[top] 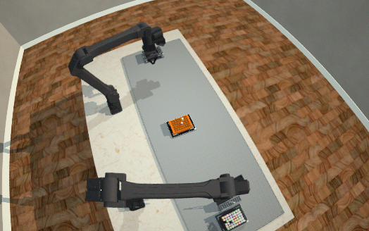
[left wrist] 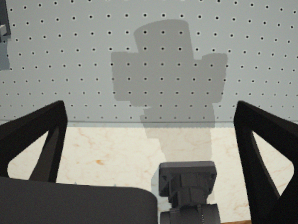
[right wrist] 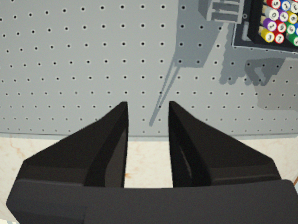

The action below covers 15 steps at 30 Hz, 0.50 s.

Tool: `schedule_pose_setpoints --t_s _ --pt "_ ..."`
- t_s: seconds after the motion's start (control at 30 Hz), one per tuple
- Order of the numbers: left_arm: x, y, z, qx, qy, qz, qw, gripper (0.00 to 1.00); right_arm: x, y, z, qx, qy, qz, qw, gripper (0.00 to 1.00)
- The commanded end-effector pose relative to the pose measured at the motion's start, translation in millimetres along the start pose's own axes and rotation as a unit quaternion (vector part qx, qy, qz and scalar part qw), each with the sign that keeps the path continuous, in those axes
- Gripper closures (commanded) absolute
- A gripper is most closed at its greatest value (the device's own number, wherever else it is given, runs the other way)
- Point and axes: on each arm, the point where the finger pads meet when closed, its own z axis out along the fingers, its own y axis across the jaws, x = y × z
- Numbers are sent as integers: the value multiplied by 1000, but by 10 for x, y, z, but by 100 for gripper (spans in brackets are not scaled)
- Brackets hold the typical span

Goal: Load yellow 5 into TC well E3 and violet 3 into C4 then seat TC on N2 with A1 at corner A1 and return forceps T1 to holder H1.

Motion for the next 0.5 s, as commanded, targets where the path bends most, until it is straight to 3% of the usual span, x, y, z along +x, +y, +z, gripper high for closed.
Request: schedule_pose_setpoints --t_s 0.0,0.47 --pt "-89 19 -140 -5 -18 0 1000 0 104 165 -162 2 -8 3 1000 76" --pt "-89 19 -140 -5 -18 0 1000 0 412 509 -276 2 -7 3 1000 76"
